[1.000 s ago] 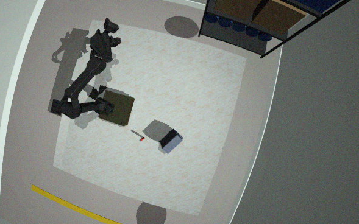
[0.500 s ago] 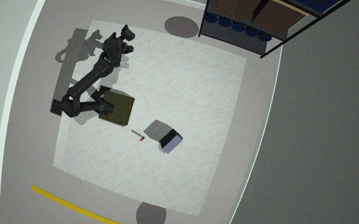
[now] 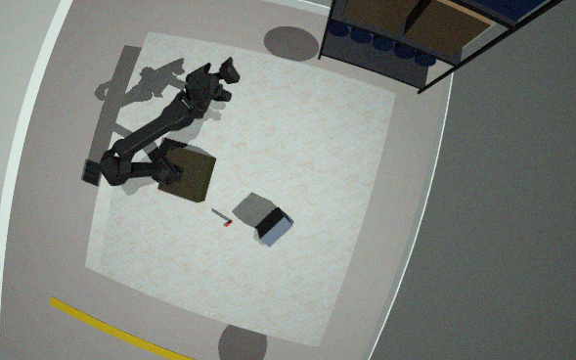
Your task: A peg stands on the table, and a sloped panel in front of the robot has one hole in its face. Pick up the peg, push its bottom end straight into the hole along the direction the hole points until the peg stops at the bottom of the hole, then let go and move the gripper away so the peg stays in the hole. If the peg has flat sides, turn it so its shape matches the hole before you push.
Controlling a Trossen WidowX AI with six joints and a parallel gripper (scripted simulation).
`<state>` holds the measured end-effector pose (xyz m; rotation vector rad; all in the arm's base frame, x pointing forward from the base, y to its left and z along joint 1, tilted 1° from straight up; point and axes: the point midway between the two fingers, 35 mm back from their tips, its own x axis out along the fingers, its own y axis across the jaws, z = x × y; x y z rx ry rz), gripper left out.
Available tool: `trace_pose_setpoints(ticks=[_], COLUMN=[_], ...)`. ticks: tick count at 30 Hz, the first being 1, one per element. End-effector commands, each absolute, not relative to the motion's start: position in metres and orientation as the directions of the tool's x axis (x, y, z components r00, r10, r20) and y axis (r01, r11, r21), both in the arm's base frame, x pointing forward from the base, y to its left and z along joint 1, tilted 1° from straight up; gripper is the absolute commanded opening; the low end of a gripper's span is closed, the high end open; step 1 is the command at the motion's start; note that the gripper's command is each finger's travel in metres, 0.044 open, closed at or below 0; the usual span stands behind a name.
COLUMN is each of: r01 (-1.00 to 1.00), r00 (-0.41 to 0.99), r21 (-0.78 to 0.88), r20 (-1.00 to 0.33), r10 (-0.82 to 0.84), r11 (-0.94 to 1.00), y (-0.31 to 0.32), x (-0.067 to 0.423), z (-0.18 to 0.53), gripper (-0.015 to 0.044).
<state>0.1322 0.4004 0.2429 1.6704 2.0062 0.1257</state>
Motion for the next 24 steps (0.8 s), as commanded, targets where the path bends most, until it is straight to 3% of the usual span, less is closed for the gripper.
trace_pose_setpoints(ticks=[1, 24], r01=[0.902, 0.952], r00=[-0.044, 0.249], r21=[0.388, 0.291], r20=[-0.353, -0.543], r10=[0.935, 0.802], r11=[0.189, -0.099], y=[0.394, 0.323], x=[0.153, 0.268], z=[0.239, 0.192], gripper=[0.044, 0.044])
